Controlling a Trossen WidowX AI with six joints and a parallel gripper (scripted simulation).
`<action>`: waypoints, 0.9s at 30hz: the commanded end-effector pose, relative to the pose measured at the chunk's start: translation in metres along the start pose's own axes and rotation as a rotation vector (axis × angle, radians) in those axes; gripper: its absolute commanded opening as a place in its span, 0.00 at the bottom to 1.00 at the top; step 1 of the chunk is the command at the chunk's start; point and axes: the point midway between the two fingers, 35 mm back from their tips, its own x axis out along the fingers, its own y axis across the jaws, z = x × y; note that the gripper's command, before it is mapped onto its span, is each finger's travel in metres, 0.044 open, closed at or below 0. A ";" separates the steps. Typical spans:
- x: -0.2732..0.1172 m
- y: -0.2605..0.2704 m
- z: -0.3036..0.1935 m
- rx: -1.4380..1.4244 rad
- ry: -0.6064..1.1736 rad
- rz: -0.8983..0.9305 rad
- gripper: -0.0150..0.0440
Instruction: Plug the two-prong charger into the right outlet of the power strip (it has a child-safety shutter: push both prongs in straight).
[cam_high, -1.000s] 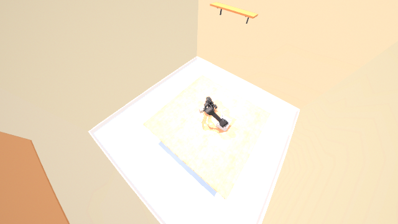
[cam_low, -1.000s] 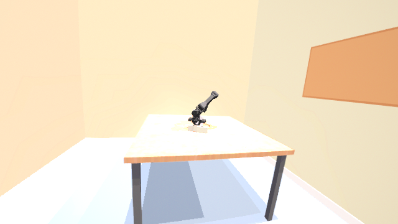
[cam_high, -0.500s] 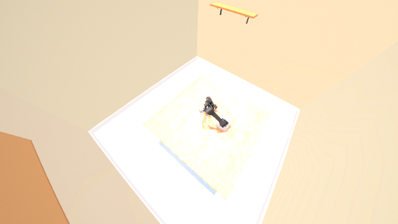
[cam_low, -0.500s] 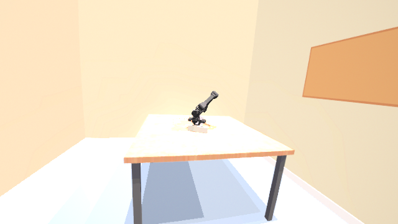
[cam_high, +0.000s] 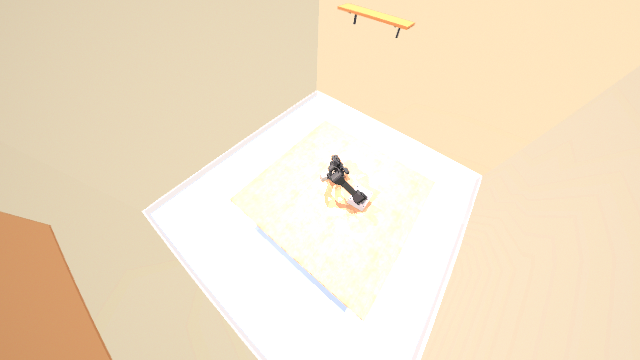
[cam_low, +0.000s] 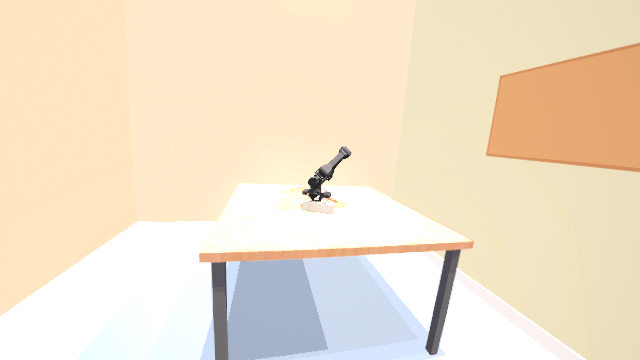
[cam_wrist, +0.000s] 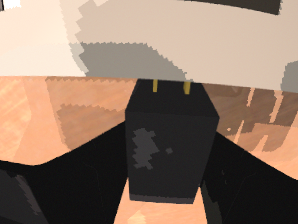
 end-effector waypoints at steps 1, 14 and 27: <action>-0.001 0.001 0.002 0.005 -0.002 0.005 0.25; -0.001 0.001 0.006 0.005 -0.002 0.005 0.25; -0.002 0.001 0.010 0.005 -0.002 0.005 0.25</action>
